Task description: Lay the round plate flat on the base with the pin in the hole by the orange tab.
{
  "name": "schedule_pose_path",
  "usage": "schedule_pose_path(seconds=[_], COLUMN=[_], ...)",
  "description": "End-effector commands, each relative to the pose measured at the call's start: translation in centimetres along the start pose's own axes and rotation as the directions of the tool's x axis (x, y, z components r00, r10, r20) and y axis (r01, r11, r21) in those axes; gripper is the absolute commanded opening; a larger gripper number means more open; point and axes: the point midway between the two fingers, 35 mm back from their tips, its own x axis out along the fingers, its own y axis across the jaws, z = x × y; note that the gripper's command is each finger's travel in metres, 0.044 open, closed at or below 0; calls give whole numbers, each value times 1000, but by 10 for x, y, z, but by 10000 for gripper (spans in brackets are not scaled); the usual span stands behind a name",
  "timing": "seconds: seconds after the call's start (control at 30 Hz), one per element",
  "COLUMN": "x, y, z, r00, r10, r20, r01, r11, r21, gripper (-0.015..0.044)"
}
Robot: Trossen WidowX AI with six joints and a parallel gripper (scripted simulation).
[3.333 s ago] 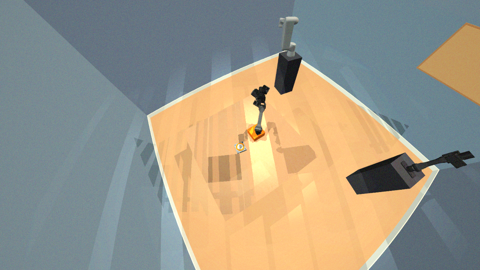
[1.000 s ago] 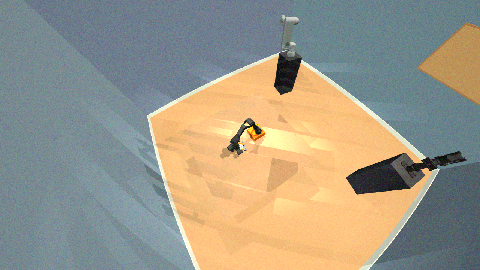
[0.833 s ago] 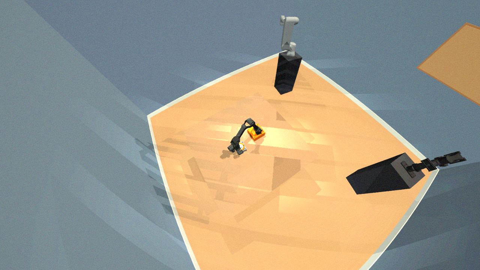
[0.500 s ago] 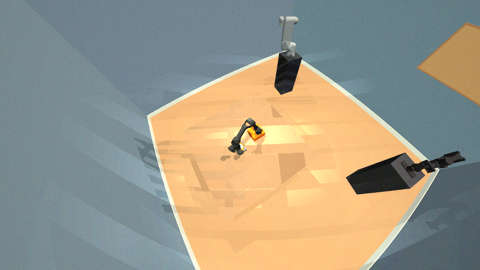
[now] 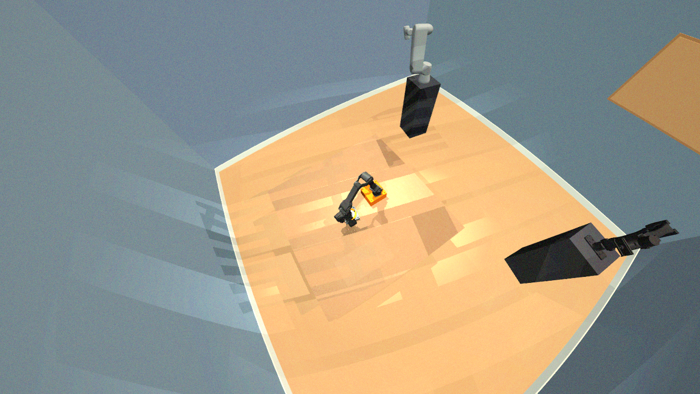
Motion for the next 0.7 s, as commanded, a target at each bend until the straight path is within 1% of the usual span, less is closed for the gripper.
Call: schedule_pose_path(seconds=[0.0,0.67], x=[4,3], y=[4,9], z=[-7,-16], r00=[1000,1000], r10=[3,4], r20=[-18,-19], r01=[-3,-4], r11=[1000,1000], r21=[-3,-3], gripper=[0,0])
